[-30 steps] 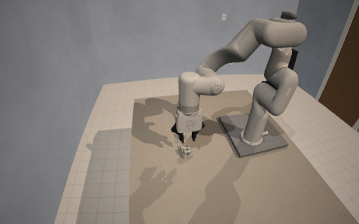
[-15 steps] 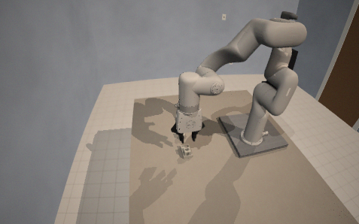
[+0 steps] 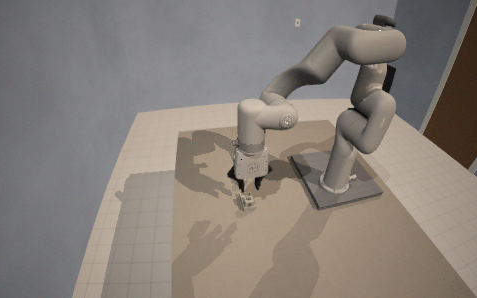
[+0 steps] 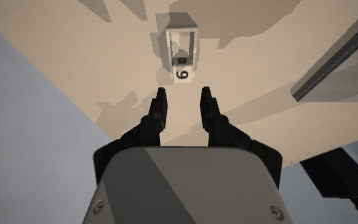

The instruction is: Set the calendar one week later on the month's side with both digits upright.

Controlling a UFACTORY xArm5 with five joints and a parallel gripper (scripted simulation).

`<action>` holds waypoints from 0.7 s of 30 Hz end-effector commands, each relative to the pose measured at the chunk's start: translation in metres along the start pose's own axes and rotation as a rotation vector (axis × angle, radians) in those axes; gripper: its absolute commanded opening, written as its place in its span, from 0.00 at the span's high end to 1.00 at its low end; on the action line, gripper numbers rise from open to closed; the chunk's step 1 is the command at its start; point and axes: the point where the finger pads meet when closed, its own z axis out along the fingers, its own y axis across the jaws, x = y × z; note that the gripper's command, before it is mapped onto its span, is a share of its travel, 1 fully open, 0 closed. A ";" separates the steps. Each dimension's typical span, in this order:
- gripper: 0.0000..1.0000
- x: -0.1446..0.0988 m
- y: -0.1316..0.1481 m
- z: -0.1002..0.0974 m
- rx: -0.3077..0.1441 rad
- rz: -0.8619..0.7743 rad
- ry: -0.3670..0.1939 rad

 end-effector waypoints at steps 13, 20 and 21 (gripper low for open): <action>0.53 -0.001 -0.001 0.020 0.003 0.001 0.000; 0.53 -0.001 -0.001 0.028 0.003 0.001 0.000; 0.53 -0.001 -0.001 0.029 0.003 0.001 0.000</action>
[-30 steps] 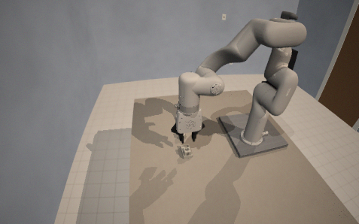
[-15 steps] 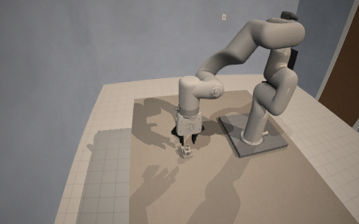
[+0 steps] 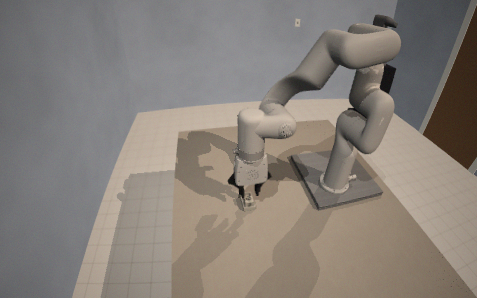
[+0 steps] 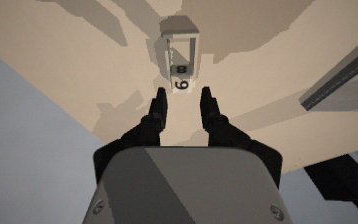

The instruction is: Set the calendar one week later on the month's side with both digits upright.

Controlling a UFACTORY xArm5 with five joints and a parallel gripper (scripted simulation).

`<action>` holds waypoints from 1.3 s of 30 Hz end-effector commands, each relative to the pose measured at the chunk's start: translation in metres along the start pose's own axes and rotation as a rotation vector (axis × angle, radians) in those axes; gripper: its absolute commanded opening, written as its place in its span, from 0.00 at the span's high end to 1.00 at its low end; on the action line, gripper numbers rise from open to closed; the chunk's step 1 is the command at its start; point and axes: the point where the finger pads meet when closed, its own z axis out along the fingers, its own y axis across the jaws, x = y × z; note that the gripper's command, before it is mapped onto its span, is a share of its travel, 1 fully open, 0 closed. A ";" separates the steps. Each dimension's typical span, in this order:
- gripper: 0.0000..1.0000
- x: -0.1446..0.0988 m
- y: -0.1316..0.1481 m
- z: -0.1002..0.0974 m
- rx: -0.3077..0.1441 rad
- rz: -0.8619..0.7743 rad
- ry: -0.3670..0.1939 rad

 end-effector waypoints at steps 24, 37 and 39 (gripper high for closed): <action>0.53 -0.001 -0.002 0.015 0.005 0.000 0.000; 0.53 -0.001 -0.002 0.015 0.005 0.000 0.000; 0.53 -0.001 -0.002 0.015 0.005 0.000 0.000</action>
